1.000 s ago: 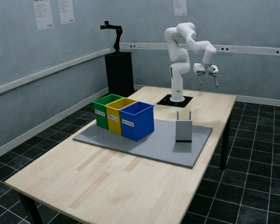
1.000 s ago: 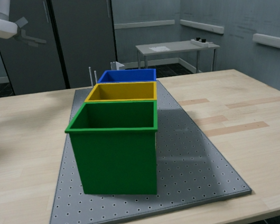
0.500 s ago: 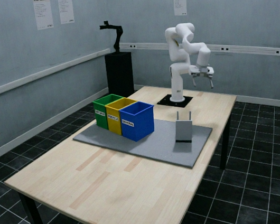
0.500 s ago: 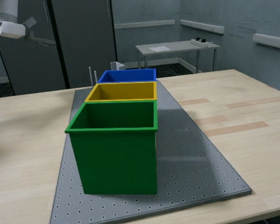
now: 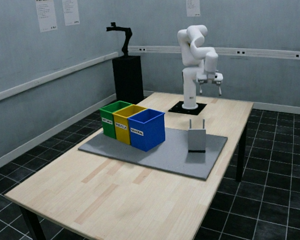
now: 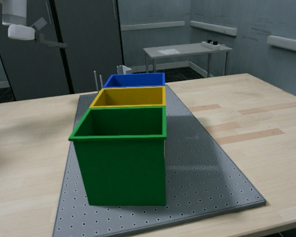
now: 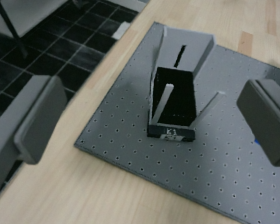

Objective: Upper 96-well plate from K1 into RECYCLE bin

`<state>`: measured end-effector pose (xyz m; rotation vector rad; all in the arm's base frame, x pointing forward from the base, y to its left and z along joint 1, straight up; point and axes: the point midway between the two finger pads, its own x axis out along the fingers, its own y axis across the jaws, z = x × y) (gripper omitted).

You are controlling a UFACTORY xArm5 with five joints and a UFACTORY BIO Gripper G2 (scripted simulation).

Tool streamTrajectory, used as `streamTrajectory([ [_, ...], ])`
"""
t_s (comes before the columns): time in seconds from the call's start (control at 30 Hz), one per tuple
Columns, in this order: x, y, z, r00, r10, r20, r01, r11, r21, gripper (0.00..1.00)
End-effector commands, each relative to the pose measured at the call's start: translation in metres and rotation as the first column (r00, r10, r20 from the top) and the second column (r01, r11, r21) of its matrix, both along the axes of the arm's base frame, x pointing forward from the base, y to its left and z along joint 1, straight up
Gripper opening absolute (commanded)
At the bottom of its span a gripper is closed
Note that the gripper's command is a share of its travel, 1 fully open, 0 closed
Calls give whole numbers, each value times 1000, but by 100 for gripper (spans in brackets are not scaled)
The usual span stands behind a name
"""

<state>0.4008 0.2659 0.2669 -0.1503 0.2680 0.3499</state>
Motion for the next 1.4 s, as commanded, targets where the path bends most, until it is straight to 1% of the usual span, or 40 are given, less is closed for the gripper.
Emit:
streamTrajectory([
  [0.0,16,-14,2,999,-49,21,48,998,37,37],
  [0.13,29,-29,3,999,-49,21,48,998,37,37],
  [0.27,30,-30,3,999,-49,21,48,998,37,37],
  [0.33,36,-38,3,994,-98,46,95,993,67,37],
  [0.5,52,-58,5,994,-98,46,95,993,67,37],
  [0.57,53,-60,5,994,-98,46,95,993,67,37],
  [0.63,58,-68,6,986,-147,74,140,986,94,37],
  [0.77,69,-85,7,986,-147,74,140,986,94,37],
  [0.83,69,-85,7,986,-147,74,140,986,94,37],
  [0.9,73,-92,7,986,-147,74,140,986,94,37],
  [0.97,78,-101,8,975,-195,103,183,976,119,37],
  [1.13,89,-123,10,975,-195,103,183,976,119,37],
  [1.23,91,-126,10,975,-195,103,183,976,119,37],
  [1.3,95,-135,11,961,-243,134,224,964,142,37],
  [1.37,97,-140,12,961,-243,134,224,964,142,37],
])
